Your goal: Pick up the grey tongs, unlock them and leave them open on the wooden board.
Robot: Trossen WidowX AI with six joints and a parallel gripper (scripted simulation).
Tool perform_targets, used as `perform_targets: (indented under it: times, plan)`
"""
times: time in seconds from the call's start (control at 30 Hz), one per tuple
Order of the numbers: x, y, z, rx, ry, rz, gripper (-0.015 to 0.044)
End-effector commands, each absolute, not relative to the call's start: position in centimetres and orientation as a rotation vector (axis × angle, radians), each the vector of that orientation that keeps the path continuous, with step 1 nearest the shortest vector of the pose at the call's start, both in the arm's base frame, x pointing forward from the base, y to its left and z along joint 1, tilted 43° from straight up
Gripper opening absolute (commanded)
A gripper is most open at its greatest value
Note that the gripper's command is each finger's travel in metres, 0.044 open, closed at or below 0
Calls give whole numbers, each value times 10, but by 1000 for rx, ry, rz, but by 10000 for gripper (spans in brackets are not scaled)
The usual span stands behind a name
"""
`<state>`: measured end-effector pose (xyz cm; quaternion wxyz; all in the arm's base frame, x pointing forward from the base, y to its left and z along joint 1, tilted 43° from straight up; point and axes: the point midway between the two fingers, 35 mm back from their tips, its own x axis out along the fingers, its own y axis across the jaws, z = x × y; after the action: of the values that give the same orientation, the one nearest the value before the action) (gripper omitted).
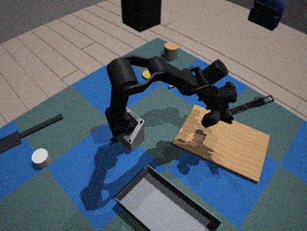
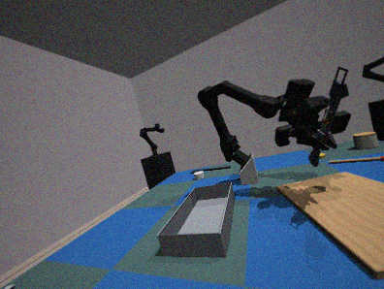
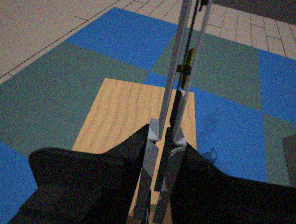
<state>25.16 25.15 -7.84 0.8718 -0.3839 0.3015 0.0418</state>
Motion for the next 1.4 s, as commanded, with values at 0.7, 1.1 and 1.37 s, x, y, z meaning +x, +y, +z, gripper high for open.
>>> perform_targets:
  times: [0.7, 1.1, 1.37]
  plan:
    - [252, 252, -76, -799, 616, 87, -150]
    - [252, 252, -76, -799, 618, 87, -150]
    - [258, 261, -85, -811, 692, 80, -150]
